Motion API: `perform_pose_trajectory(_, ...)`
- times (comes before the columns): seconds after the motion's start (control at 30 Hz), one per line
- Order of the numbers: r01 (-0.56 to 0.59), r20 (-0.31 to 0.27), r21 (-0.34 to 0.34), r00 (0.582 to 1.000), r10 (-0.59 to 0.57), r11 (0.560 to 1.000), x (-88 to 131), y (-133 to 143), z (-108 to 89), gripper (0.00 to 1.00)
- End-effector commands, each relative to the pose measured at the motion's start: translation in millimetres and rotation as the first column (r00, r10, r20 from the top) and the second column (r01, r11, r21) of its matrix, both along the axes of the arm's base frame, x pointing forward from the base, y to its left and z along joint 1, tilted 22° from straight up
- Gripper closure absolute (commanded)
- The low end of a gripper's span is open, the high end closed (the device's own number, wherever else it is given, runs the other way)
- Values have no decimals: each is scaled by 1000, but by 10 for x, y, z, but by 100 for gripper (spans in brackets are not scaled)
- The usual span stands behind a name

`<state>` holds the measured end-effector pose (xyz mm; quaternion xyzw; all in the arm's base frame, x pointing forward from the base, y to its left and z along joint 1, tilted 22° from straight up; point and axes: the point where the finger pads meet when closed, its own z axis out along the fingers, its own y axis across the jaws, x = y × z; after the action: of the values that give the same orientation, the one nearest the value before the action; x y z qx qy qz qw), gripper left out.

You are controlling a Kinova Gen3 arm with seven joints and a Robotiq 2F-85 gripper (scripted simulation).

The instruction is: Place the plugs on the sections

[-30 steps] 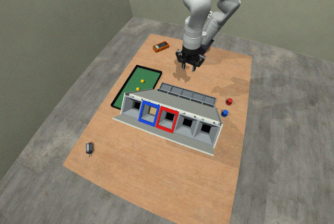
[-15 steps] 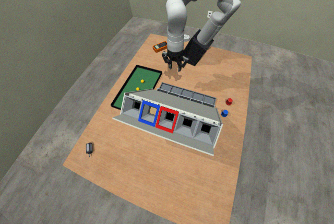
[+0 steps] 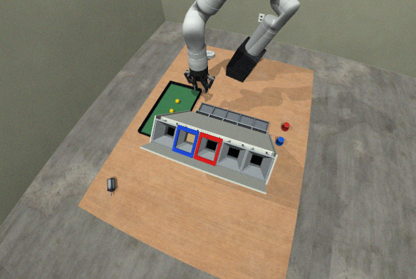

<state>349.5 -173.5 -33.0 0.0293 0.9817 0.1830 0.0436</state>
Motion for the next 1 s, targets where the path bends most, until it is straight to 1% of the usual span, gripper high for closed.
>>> perform_pose_trajectory(0.0, 2, 0, 3, 1000, -2, 1000, 1, -17, -27, 50)
perform_pose_trajectory(0.27, 2, 0, 3, 1000, -2, 1000, 1, -17, -27, 50)
perform_pose_trajectory(0.3, 2, 1, 2, 1000, -2, 1000, -96, -578, -431, 50)
perform_pose_trajectory(0.4, 2, 1, 2, 1000, -2, 1000, -118, -662, -499, 50)
perform_pose_trajectory(0.57, 2, 1, 2, 1000, -2, 1000, -206, -1178, -864, 50)
perform_pose_trajectory(0.6, 2, 1, 2, 1000, -2, 1000, -209, -1219, -894, 50)
perform_pose_trajectory(0.83, 2, 1, 2, 1000, -2, 1000, -209, -1219, -894, 50)
perform_pose_trajectory(0.87, 2, -1, 2, 1000, -2, 1000, -237, -1367, -1000, 50)
perform_pose_trajectory(0.97, 2, -1, 2, 1000, -2, 1000, -237, -1367, -1000, 50)
